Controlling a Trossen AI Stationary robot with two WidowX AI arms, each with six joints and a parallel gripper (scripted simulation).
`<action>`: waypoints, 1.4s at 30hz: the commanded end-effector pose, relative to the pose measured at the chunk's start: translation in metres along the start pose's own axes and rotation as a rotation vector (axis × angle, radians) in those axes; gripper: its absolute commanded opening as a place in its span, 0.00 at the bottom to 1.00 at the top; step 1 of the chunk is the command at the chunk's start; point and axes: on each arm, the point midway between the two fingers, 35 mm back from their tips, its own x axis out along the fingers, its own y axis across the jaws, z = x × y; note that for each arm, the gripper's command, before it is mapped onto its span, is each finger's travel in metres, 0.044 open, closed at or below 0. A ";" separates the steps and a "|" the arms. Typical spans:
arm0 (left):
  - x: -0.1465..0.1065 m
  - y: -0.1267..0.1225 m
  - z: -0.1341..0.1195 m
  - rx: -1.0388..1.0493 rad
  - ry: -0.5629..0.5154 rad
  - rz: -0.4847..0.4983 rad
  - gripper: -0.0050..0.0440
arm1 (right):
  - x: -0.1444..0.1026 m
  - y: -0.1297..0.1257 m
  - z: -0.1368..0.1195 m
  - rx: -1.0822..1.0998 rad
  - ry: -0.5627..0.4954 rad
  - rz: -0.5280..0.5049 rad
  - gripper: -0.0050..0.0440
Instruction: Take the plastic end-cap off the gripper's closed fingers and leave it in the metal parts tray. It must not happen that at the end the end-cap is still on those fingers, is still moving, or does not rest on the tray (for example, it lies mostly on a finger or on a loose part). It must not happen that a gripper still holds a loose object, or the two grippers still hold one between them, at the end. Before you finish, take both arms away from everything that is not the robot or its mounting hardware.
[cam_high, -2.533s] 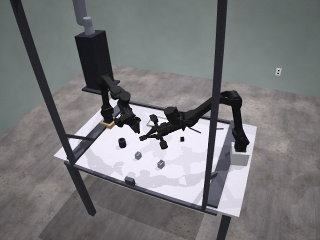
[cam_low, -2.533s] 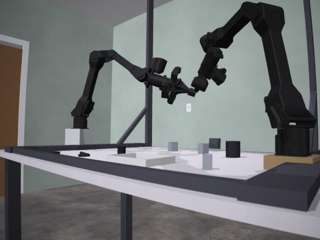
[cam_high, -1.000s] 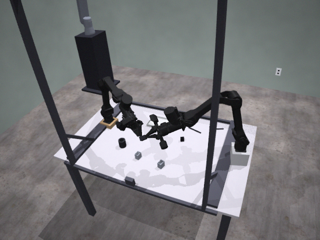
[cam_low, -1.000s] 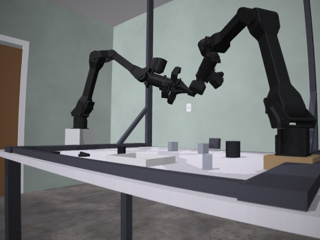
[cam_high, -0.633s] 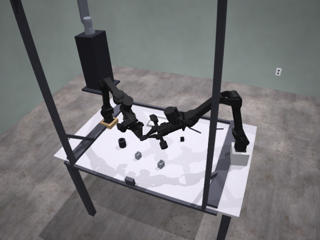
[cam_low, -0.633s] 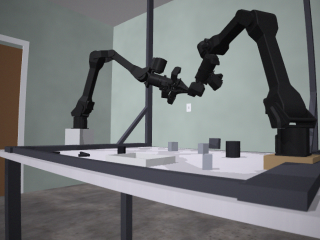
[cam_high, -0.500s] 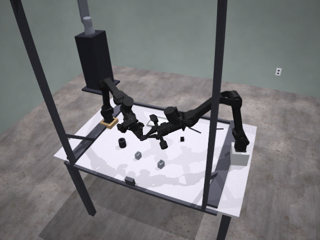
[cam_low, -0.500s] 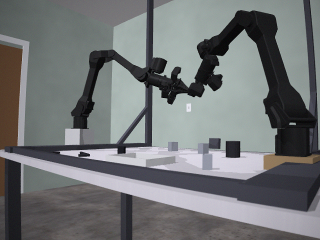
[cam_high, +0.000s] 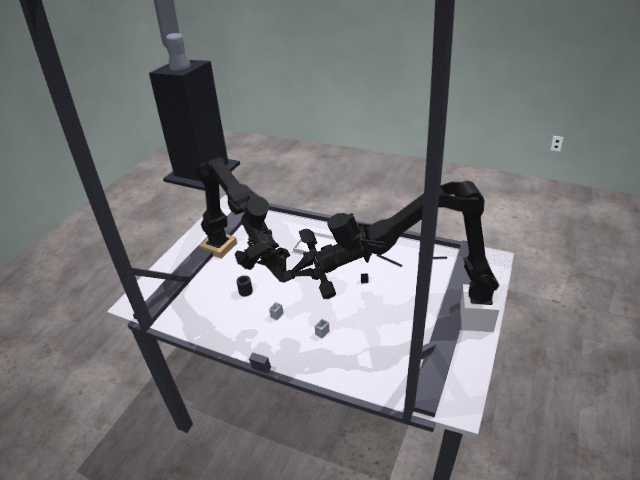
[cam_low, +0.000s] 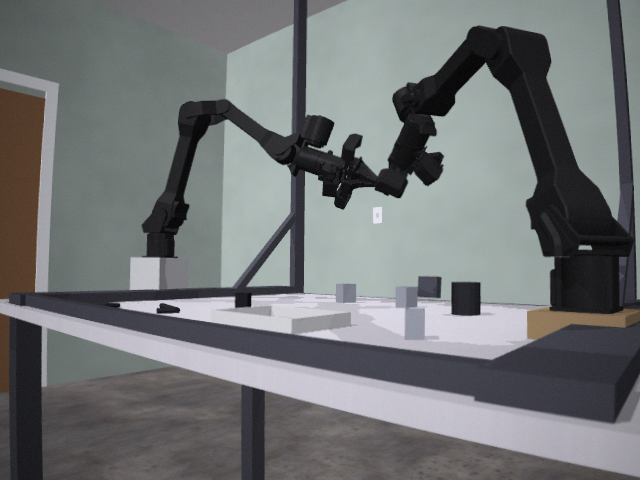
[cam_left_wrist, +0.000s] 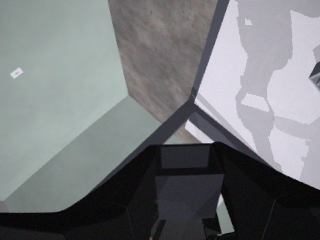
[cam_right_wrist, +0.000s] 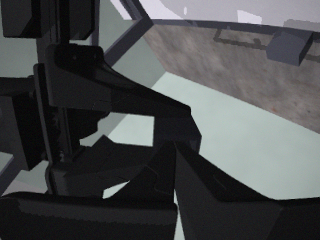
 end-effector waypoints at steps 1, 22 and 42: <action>-0.006 0.006 -0.006 0.004 0.016 0.015 0.10 | -0.005 0.009 -0.011 -0.005 0.025 0.021 0.10; -0.006 0.006 -0.006 0.004 0.016 0.015 0.10 | -0.016 0.009 -0.011 -0.005 0.026 0.022 0.10; -0.006 0.006 -0.006 0.004 0.016 0.015 0.10 | -0.033 0.007 -0.010 -0.005 0.024 0.016 0.10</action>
